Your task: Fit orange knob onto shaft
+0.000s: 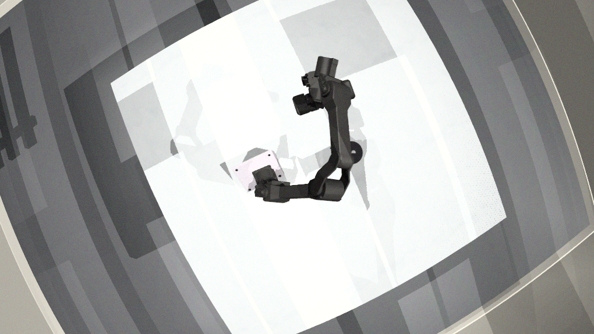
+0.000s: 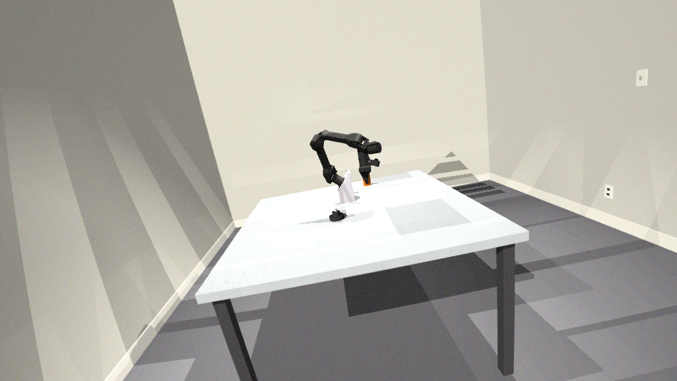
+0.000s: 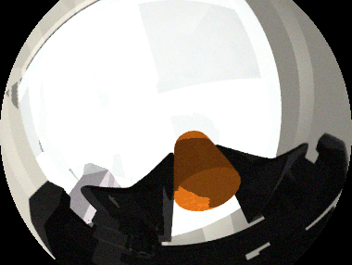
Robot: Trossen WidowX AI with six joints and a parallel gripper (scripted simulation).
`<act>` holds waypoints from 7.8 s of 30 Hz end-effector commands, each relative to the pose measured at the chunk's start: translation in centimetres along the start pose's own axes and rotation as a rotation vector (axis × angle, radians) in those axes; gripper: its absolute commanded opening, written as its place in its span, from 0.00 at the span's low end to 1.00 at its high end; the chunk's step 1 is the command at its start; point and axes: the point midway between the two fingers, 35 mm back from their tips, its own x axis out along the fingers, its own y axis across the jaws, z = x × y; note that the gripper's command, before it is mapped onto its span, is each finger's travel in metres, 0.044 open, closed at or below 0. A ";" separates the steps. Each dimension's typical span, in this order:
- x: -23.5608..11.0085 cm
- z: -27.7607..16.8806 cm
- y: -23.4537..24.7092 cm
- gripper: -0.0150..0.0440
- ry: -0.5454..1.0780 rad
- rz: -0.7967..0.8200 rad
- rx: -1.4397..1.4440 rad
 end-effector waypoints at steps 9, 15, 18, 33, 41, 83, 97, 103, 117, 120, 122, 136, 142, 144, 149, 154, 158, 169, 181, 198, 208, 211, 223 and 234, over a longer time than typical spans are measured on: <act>-3.1 -0.9 1.0 0.25 -0.004 -0.281 0.001; -4.6 -1.5 1.5 0.25 -0.005 -0.433 0.000; -5.3 -1.7 1.7 0.25 -0.006 -0.499 0.000; -8.3 -2.7 2.7 0.25 -0.007 -0.792 0.000; -8.2 -2.7 2.8 0.25 -0.008 -0.817 -0.001; -7.7 -2.5 2.9 0.25 -0.009 -0.879 -0.004; -5.3 -2.6 2.6 0.25 -0.008 -0.646 -0.003; -3.9 -2.7 2.4 0.25 -0.006 -0.466 -0.001; -0.9 -2.7 1.8 0.25 -0.003 -0.108 0.001; -0.2 -2.8 1.6 0.25 -0.003 -0.031 0.001; 0.2 -2.8 1.5 0.25 -0.002 0.021 0.001; 5.1 -2.4 1.4 0.25 -0.009 0.149 0.004; 8.6 -2.1 1.5 0.25 -0.010 0.153 0.006; 9.7 -2.1 1.6 0.25 -0.010 0.154 0.007; 12.5 -2.0 1.9 0.25 -0.007 0.158 0.010; 14.8 -2.0 2.1 0.25 -0.001 0.161 0.013; 14.9 -2.1 2.2 0.25 -0.001 0.161 0.013; 14.8 -2.0 2.1 0.66 -0.003 0.167 0.019; 14.8 -2.0 2.1 0.66 -0.003 0.167 0.019; 6.9 -1.9 0.8 1.00 -0.005 0.162 0.013; 8.8 -2.0 1.1 1.00 -0.005 0.162 0.013; 9.3 -1.9 1.1 1.00 -0.005 0.162 0.013; 11.3 -1.9 1.4 1.00 -0.005 0.161 0.013; 13.0 -1.9 1.7 1.00 -0.004 0.161 0.013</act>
